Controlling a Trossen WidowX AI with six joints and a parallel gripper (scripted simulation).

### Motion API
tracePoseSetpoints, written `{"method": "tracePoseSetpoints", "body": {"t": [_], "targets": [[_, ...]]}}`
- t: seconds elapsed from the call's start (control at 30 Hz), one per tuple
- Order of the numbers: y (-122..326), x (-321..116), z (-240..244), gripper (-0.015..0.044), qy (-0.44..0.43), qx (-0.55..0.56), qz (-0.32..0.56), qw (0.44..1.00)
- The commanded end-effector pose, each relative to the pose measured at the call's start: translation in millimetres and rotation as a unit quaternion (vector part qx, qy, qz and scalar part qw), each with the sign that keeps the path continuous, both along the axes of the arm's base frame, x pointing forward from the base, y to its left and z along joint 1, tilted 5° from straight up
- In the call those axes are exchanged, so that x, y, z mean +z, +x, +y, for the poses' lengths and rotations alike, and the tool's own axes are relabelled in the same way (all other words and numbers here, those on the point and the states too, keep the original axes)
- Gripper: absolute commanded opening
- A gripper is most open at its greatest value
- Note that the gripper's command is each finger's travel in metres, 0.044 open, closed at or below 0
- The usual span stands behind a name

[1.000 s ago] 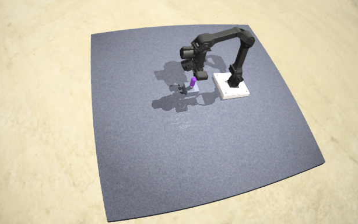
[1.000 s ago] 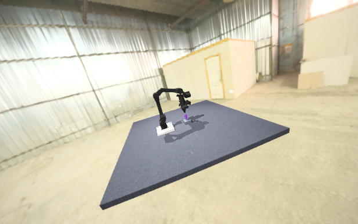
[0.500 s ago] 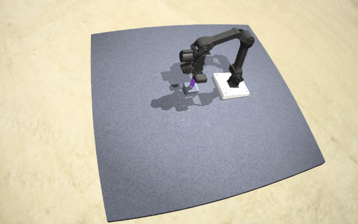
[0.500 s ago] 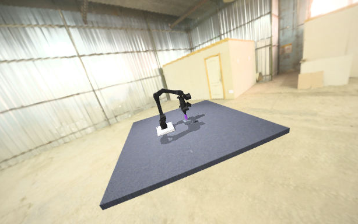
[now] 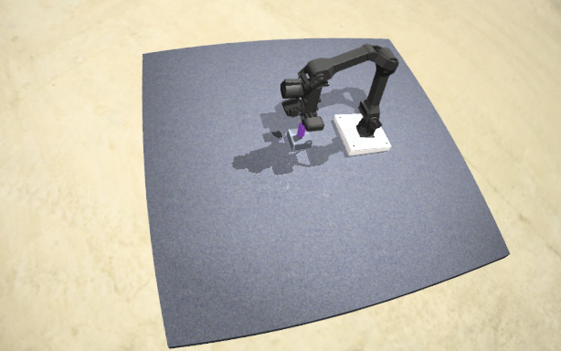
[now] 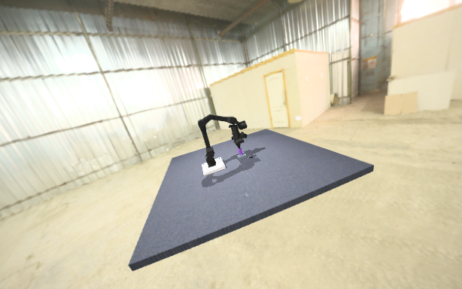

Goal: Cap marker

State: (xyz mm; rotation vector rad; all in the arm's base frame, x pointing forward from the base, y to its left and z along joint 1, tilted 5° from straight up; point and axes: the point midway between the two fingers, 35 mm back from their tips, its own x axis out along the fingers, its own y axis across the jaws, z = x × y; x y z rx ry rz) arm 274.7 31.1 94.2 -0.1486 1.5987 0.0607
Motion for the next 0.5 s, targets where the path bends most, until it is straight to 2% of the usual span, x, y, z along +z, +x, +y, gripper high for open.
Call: {"method": "tracePoseSetpoints", "body": {"t": [0.0,0.17,0.3,0.47], "targets": [[5.0,24.6,2.2,0.0,0.001,0.0,-0.004,1.0],[4.4,79.4,5.0,0.0,0.001,0.0,-0.003,1.0],[3.5,86.4,5.2,0.0,0.001,0.0,-0.003,1.0],[3.5,86.4,5.2,0.0131,0.001,0.0,-0.003,1.0]]}}
